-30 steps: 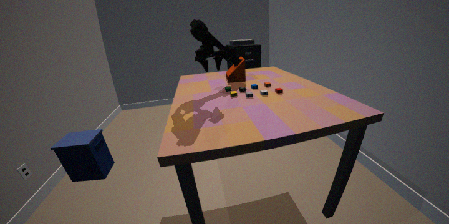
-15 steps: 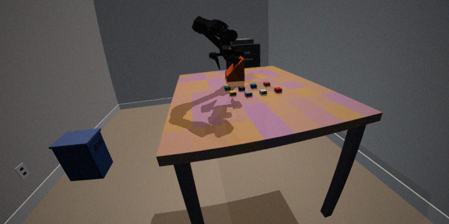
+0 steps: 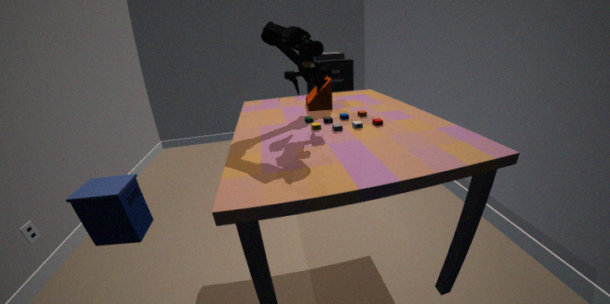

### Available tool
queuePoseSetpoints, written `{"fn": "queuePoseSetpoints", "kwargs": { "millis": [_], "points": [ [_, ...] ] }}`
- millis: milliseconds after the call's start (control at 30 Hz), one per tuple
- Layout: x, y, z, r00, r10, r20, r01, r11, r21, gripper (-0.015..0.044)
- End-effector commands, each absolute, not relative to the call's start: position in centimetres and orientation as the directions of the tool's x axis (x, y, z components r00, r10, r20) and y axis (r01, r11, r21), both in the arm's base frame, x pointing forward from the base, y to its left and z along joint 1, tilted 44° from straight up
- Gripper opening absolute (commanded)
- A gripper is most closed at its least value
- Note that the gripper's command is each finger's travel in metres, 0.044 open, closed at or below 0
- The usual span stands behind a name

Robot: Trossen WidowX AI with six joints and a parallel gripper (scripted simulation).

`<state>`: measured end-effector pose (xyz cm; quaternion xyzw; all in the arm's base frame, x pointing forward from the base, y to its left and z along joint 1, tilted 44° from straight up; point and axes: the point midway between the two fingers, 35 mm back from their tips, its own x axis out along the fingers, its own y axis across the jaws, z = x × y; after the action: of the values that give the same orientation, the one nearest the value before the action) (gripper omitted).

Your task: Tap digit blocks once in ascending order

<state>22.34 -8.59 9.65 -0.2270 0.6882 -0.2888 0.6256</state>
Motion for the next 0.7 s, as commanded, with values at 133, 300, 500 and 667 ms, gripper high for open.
{"fn": "queuePoseSetpoints", "kwargs": {
  "millis": [133,300,500,667],
  "points": [
    [22.3,-8.5,9.5,-0.118,-0.677,-0.727,0.039,0.728,-0.685,0.04],
    [24.9,-5.2,6.1,-0.115,-0.673,-0.731,0.04,0.732,-0.68,0.04],
    [25.9,-3.1,3.9,-0.116,-0.674,-0.729,0.041,0.73,-0.682,0.04],
    [25.9,-3.1,3.9,-0.116,-0.674,-0.729,0.041,0.73,-0.682,0.04]
  ]
}}
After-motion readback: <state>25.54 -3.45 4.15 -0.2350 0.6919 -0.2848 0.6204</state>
